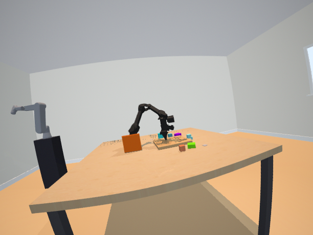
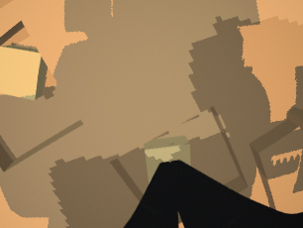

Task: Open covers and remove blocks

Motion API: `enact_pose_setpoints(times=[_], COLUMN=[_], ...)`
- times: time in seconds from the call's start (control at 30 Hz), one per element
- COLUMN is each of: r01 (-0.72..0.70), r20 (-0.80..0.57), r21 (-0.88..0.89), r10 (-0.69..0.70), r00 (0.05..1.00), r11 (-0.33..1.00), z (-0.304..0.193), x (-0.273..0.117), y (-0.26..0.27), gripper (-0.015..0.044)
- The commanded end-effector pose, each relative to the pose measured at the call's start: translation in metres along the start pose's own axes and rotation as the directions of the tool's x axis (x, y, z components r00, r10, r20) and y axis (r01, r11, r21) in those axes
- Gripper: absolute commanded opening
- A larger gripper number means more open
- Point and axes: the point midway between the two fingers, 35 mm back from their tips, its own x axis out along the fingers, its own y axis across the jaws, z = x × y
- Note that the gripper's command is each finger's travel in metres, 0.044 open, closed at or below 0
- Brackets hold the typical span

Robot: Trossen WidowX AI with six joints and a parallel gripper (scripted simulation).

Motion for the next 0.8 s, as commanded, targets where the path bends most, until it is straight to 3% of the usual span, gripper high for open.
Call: enact_pose_setpoints(times=[0.0, 0.77], r01=[-0.002, -0.002], r20=[-0.012, -0.012], r21=[0.012, 0.012], r10=[0.002, 0.002], r00=[1.000, 1.000], r11=[1.000, 1.000], z=[-0.003, -0.009], x=[0.007, 0.012], y=[0.000, -0.010], gripper=[0.0000, 0.0000])
